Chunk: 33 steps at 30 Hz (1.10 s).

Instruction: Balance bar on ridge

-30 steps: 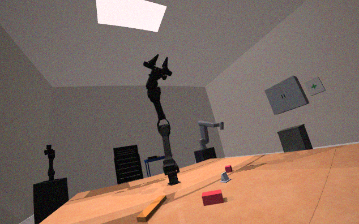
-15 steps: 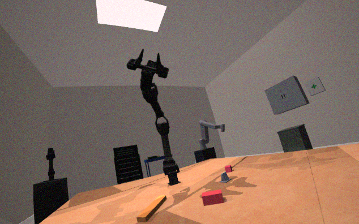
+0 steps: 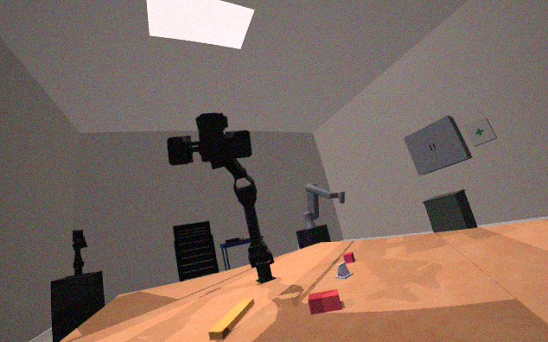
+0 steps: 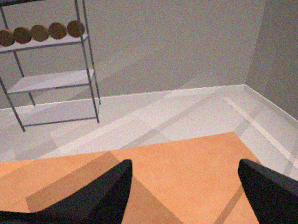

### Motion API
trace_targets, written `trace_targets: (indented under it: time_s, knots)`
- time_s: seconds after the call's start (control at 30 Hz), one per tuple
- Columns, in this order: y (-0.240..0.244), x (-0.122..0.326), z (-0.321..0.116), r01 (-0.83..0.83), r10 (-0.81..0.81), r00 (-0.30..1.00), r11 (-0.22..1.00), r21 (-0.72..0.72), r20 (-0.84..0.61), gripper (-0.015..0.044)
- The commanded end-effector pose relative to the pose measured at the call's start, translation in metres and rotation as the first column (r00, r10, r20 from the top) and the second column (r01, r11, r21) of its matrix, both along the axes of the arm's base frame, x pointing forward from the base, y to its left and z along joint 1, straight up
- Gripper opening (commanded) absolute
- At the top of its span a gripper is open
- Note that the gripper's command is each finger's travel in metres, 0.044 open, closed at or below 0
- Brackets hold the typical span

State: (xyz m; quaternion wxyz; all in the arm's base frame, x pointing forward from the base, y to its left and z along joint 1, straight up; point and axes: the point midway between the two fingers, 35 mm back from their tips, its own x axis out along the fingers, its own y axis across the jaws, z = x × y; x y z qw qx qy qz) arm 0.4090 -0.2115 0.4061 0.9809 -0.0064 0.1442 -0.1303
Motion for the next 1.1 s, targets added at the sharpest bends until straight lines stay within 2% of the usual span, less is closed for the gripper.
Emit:
trace_targets:
  time_s: [0.0, 0.33, 0.63, 0.73, 1.07]
  knots:
    - [-0.013, -0.004, -0.059, 0.081, -0.06, 0.983, 0.99, 0.119, -0.172, 0.0315]
    - [-0.02, -0.044, -0.189, 0.325, -0.102, 0.805, 0.9, 0.291, -0.585, 0.0315]
    - [-0.006, -0.106, -0.269, 0.551, -0.043, 0.506, 0.784, 0.285, -0.861, 0.0315]
    - [-0.001, -0.124, -0.283, 0.601, -0.016, 0.414, 0.755, 0.261, -0.91, 0.0315]
    - [-0.001, -0.125, -0.291, 0.605, -0.014, 0.408, 0.753, 0.259, -0.913, 0.0315]
